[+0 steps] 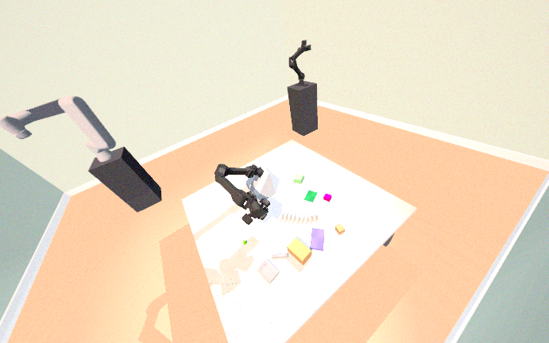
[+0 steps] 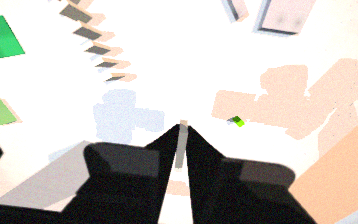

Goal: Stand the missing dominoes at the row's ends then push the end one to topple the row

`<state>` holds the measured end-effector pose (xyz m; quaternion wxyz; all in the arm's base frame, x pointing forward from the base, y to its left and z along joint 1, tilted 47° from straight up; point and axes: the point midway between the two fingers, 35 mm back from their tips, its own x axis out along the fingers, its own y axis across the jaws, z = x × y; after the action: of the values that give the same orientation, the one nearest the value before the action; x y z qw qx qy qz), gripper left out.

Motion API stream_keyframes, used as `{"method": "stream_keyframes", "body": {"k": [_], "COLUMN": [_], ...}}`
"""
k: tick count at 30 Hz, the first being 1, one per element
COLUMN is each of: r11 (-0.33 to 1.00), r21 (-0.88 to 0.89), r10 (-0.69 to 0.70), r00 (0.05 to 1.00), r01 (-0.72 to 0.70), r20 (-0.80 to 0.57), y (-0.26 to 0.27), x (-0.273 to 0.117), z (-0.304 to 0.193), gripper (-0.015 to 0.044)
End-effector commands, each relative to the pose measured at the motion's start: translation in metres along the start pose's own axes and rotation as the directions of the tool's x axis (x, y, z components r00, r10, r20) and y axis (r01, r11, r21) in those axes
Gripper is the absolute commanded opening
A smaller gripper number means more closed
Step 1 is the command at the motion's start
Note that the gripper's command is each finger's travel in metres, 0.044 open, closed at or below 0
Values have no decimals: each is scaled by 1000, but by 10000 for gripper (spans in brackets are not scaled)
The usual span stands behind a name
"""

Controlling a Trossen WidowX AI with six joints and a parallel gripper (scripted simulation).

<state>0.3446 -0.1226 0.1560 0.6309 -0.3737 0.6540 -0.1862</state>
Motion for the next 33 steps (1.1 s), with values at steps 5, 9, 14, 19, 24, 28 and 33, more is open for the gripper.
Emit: {"method": "stream_keyframes", "body": {"k": [5,9,14,19,24,28,33], "r11": [990,974,951,928,912,905,906], "r21": [69,96,116,120,111,97,75], "r10": [117,185,245,277,283,271,239], "r00": [989,968,926,870,801,737,650], "r01": [-123,-203,-287,-352,-396,-414,-417], "r20": [90,172,286,407,528,620,721], "y": [11,18,23,25,23,20,15], "x": [23,38,54,66,74,78,81], "z": [7,13,21,28,33,35,35], "gripper": [20,20,20,20,20,20,20]}}
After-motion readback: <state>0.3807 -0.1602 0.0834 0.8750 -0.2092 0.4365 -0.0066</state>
